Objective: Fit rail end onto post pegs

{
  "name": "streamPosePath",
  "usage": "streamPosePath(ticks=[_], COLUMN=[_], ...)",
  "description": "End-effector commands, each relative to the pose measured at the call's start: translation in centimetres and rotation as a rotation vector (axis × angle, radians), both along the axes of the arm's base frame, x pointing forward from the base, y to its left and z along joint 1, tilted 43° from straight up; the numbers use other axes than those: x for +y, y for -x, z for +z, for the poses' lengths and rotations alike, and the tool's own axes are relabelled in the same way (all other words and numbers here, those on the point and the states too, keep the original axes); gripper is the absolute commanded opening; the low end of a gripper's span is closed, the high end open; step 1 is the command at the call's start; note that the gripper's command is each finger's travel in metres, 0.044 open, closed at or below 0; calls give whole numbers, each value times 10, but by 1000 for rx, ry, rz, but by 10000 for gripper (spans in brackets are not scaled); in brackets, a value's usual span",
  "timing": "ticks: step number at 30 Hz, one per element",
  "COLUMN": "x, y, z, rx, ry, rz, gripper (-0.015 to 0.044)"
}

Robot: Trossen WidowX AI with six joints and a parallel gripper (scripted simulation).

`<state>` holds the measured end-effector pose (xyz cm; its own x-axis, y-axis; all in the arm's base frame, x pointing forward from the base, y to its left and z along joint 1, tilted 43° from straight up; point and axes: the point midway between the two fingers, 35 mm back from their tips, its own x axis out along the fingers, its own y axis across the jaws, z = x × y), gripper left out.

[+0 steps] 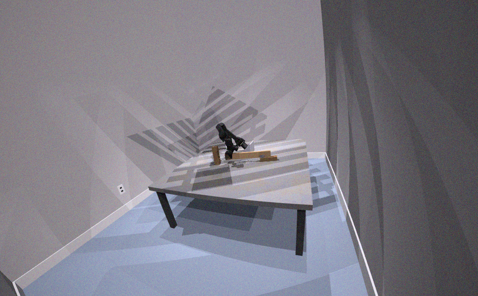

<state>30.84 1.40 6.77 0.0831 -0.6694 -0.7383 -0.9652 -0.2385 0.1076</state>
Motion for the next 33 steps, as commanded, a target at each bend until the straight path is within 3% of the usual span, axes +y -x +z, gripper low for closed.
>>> streamPosePath(ticks=[1, 33], x=[0, -5], y=[0, -3], z=[1, 9], rx=[1, 0], ry=[-2, -2], rz=[5, 5], gripper=[0, 0])
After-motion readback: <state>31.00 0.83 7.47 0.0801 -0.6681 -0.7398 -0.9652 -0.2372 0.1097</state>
